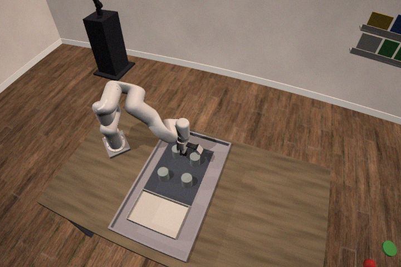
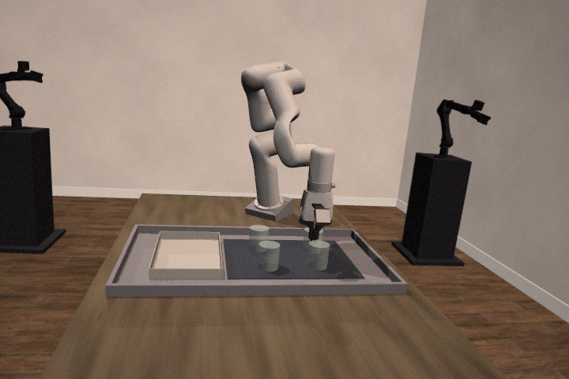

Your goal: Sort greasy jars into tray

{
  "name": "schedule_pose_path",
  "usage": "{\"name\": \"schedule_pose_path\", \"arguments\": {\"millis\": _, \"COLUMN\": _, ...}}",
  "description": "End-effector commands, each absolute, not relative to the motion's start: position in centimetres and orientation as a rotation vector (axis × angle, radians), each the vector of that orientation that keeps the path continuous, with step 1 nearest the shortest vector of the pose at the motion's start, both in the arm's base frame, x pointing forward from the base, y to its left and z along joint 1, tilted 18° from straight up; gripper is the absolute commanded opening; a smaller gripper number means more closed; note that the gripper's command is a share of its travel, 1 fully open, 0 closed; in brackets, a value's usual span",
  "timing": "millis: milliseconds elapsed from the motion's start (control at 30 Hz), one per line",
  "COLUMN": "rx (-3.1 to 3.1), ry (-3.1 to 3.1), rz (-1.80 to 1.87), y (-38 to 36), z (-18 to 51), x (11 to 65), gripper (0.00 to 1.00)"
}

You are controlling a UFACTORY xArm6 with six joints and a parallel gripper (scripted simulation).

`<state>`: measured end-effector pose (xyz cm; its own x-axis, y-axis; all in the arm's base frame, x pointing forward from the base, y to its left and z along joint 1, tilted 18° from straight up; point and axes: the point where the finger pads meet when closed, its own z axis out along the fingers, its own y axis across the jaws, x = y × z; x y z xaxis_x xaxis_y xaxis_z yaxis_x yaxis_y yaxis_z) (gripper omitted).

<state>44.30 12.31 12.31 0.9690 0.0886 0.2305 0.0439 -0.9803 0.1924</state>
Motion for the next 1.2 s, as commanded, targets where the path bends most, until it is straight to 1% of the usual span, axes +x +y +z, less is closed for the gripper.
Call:
{"name": "schedule_pose_path", "arguments": {"millis": 0, "rx": 2.932, "ry": 0.100, "rz": 0.361, "y": 12.4, "z": 12.5, "x": 44.4, "gripper": 0.00}}
{"name": "schedule_pose_path", "arguments": {"millis": 133, "rx": 2.932, "ry": 0.100, "rz": 0.361, "y": 12.4, "z": 12.5, "x": 44.4, "gripper": 0.00}}
{"name": "schedule_pose_path", "arguments": {"millis": 200, "rx": 2.932, "ry": 0.100, "rz": 0.361, "y": 12.6, "z": 13.9, "x": 44.0, "gripper": 0.00}}
{"name": "schedule_pose_path", "arguments": {"millis": 267, "rx": 2.932, "ry": 0.100, "rz": 0.361, "y": 12.6, "z": 13.9, "x": 44.0, "gripper": 0.00}}
{"name": "schedule_pose_path", "arguments": {"millis": 533, "rx": 2.932, "ry": 0.100, "rz": 0.361, "y": 13.7, "z": 19.8, "x": 42.5, "gripper": 0.00}}
{"name": "schedule_pose_path", "arguments": {"millis": 600, "rx": 2.932, "ry": 0.100, "rz": 0.361, "y": 13.7, "z": 19.8, "x": 42.5, "gripper": 0.00}}
{"name": "schedule_pose_path", "arguments": {"millis": 767, "rx": 2.932, "ry": 0.100, "rz": 0.361, "y": 9.7, "z": 20.5, "x": 42.6, "gripper": 0.00}}
{"name": "schedule_pose_path", "arguments": {"millis": 833, "rx": 2.932, "ry": 0.100, "rz": 0.361, "y": 9.7, "z": 20.5, "x": 42.6, "gripper": 0.00}}
{"name": "schedule_pose_path", "arguments": {"millis": 1167, "rx": 2.932, "ry": 0.100, "rz": 0.361, "y": 1.7, "z": 22.0, "x": 42.6, "gripper": 0.00}}
